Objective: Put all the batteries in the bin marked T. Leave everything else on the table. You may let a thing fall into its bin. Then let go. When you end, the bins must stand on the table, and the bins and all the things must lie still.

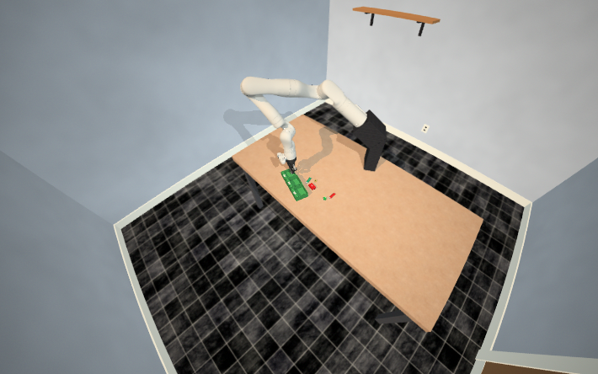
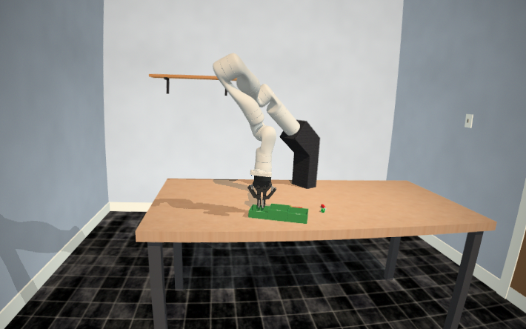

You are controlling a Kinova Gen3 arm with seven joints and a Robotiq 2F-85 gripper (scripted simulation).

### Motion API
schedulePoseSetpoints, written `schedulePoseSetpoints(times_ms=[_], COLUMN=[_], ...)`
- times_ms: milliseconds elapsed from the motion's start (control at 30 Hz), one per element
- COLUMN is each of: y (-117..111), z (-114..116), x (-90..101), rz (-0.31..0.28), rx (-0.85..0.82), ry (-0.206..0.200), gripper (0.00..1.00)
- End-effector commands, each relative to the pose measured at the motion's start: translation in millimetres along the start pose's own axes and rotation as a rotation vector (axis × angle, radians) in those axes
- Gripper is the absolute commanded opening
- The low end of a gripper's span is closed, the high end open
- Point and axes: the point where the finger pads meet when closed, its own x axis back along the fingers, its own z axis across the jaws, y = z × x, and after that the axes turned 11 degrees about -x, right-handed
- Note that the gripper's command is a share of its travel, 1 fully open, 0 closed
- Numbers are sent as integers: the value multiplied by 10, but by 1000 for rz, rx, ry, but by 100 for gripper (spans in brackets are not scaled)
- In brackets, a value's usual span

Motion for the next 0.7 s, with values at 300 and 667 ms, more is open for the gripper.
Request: schedulePoseSetpoints(times_ms=[300,667], y=[-24,-22], z=[-20,-18], x=[175,489], rz=[6,6], rx=[0,0], ry=[-5,-5], gripper=[9,9])
